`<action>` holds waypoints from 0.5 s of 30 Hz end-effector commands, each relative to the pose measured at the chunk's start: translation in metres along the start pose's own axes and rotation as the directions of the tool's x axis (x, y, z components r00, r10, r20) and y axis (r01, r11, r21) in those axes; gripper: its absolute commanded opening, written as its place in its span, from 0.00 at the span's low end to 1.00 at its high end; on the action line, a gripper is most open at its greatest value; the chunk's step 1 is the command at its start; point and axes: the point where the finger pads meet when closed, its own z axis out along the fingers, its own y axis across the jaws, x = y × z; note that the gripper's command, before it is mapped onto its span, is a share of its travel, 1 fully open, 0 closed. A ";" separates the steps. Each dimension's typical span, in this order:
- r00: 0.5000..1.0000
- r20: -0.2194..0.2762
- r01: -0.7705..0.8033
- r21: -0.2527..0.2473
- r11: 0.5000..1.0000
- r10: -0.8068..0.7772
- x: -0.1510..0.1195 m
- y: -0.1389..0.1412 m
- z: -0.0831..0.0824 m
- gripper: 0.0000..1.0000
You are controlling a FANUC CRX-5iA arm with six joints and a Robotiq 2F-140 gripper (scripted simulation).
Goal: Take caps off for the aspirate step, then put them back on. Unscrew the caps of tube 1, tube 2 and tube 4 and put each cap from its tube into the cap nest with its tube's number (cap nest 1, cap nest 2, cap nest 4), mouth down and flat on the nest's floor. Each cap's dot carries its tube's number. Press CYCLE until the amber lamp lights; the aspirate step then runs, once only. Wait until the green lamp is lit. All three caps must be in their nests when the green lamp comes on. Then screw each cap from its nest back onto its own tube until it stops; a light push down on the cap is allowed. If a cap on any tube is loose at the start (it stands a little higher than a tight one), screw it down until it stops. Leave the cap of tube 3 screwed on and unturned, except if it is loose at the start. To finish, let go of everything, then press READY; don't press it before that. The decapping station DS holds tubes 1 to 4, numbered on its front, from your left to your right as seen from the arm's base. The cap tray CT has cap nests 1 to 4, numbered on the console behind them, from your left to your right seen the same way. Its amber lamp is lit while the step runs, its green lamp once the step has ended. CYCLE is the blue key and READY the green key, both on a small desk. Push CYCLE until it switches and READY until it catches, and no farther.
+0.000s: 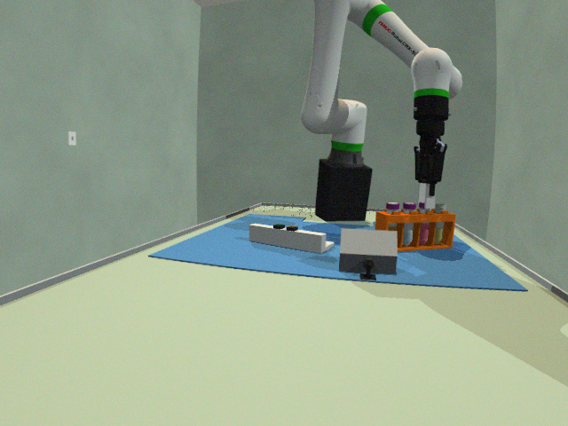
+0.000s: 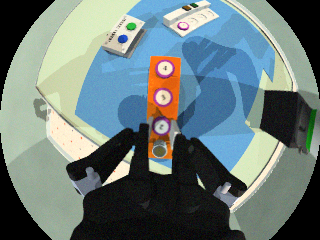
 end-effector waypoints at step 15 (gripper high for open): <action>0.816 0.024 0.577 -0.001 0.816 -0.577 0.000 0.000 0.000 0.00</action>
